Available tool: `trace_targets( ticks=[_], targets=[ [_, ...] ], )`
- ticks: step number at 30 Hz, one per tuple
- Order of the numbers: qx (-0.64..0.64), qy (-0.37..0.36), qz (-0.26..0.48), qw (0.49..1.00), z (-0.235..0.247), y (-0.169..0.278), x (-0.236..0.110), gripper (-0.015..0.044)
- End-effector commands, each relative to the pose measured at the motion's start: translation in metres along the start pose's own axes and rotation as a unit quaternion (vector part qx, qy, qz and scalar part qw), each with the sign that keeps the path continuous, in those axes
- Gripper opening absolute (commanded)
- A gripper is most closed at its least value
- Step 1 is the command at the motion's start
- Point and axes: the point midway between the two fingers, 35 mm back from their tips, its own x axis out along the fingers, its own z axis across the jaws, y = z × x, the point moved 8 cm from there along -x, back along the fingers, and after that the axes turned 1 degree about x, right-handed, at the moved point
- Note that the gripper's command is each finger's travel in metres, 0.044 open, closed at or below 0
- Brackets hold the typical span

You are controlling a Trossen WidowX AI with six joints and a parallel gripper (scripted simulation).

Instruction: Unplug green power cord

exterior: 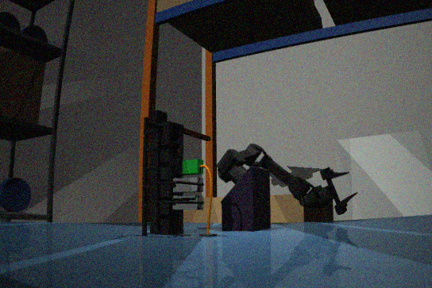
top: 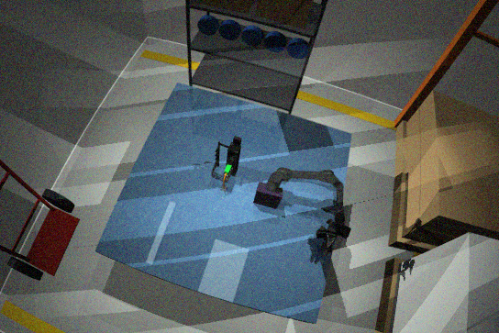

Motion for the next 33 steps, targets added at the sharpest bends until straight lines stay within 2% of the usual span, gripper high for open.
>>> trace_targets(
  ticks=[1,4,9,14,21,27,33],
  targets=[
    [0.003,0.0,-0.002,1.0,0.001,0.0,0.001,0.0374],
    [0.041,0.005,-0.029,0.999,0.015,-0.002,0.017,0.0295],
    [0.168,0.003,-0.126,0.978,0.069,-0.014,0.074,0.0164],
    [0.277,-0.004,-0.222,0.935,0.122,-0.042,0.125,0.016],
    [0.428,-0.047,-0.345,0.834,0.191,-0.107,0.183,0.016],
    [0.548,-0.117,-0.436,0.704,0.246,-0.181,0.219,0.016],
    [0.635,-0.2,-0.51,0.545,0.292,-0.267,0.235,0.016]
  ],
)
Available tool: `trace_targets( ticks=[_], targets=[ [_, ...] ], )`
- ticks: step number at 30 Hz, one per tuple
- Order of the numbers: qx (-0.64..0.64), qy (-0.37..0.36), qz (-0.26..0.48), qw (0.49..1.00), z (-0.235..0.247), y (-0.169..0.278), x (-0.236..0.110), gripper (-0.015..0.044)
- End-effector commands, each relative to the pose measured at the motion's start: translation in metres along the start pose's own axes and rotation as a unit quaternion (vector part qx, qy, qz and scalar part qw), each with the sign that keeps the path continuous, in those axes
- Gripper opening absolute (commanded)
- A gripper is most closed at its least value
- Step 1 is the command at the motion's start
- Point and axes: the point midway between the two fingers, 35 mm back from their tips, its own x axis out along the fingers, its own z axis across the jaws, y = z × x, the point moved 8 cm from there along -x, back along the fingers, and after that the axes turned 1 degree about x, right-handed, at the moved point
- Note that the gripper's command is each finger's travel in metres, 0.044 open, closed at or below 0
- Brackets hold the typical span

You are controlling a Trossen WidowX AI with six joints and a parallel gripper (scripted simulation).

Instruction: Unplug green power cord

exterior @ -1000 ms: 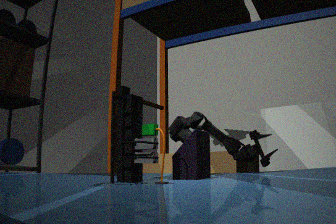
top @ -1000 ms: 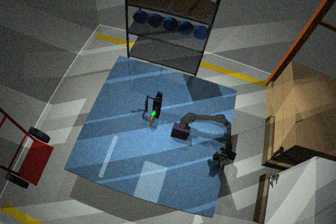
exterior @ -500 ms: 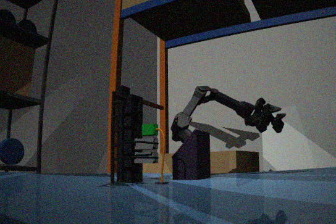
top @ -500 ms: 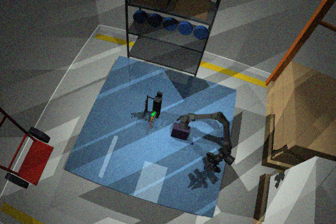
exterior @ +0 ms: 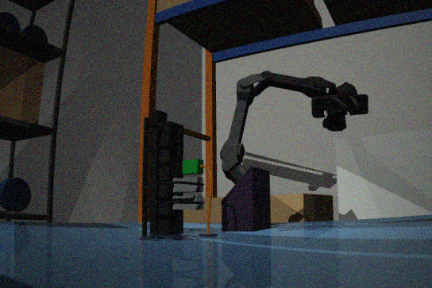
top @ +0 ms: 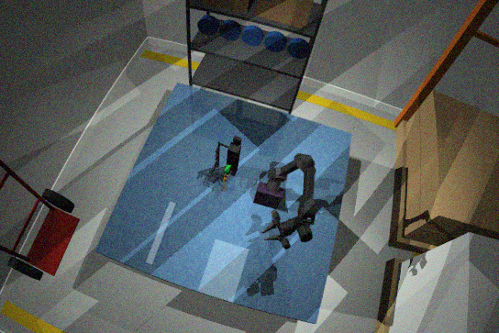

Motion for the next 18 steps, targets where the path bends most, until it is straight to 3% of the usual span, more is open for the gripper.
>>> trace_targets(
  ticks=[1,10,18],
  targets=[
    [0.125,-0.062,-0.061,0.988,0.043,0.037,0.042,0.016],
    [0.389,-0.212,-0.156,0.883,0.158,0.085,0.121,0.016],
    [0.589,-0.361,-0.2,0.695,0.28,0.085,0.168,0.016]
  ],
)
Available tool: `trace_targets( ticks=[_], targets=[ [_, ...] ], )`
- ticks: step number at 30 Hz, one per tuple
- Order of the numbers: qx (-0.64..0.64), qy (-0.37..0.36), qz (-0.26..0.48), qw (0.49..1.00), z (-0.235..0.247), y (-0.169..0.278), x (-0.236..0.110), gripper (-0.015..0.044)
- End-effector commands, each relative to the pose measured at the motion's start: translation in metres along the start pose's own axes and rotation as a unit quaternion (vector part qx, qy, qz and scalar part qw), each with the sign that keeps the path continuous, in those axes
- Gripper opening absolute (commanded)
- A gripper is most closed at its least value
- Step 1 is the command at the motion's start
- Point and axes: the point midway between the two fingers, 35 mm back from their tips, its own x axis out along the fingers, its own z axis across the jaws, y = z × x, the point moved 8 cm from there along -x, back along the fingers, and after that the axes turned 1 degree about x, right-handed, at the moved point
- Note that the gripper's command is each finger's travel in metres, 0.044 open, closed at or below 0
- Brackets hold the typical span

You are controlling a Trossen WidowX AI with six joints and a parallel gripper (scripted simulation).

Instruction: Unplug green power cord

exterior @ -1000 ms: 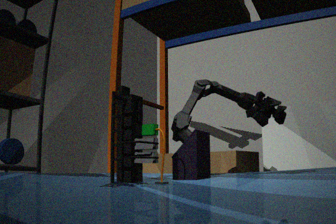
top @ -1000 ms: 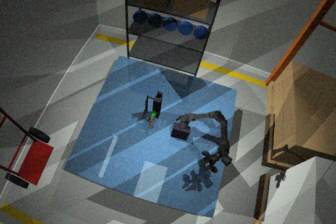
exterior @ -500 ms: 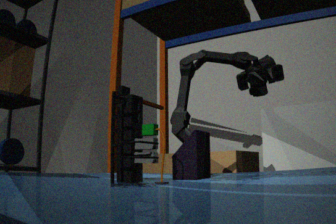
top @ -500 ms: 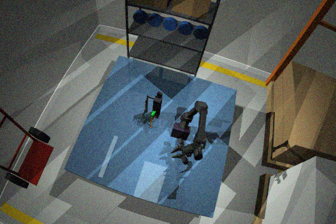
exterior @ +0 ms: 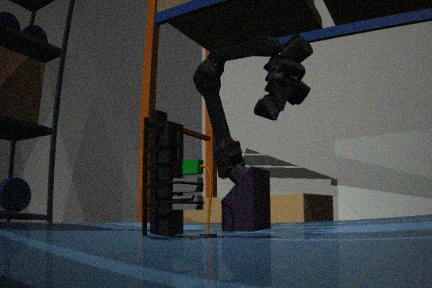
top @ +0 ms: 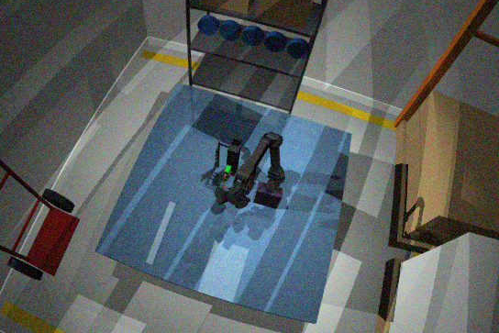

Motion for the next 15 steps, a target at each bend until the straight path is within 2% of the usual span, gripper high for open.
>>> trace_targets(
  ticks=[1,9,15],
  targets=[
    [0.142,-0.09,-0.021,0.986,0.015,0.056,0.038,0.016],
    [0.389,-0.247,-0.026,0.887,0.069,0.144,0.097,0.016],
    [0.407,-0.259,-0.024,0.876,0.075,0.15,0.101,0.016]
  ],
)
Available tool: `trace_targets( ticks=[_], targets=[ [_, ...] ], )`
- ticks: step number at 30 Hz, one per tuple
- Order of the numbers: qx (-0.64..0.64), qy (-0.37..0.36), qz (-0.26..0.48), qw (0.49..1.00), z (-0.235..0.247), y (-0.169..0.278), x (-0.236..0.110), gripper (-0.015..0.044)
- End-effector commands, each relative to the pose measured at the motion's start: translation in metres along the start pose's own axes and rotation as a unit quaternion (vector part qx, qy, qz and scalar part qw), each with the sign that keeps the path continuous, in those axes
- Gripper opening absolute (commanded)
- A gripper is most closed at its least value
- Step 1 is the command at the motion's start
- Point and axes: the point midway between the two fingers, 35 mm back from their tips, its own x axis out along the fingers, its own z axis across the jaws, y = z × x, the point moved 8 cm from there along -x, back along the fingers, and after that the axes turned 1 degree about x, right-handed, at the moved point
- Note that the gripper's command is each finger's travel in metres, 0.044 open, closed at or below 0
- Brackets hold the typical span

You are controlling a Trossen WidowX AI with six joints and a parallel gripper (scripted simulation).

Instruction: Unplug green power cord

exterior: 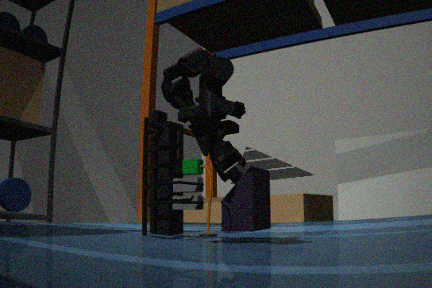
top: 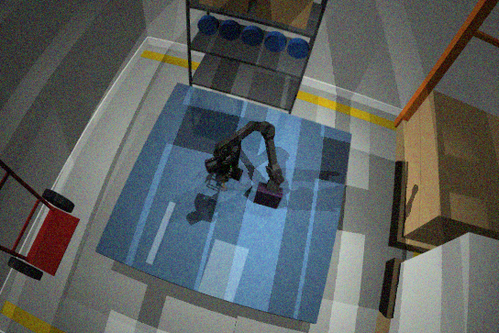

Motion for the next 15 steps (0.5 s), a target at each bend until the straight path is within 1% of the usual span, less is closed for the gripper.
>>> trace_targets(
  ticks=[1,6,15],
  targets=[
    [0.015,-0.011,0.0,1.0,0.002,0.004,0.002,0.016],
    [0.015,-0.011,0.0,1.0,0.0,0.004,0.002,0.016],
    [0.015,-0.011,0.0,1.0,0.0,0.018,0.002,0.016]
  ],
)
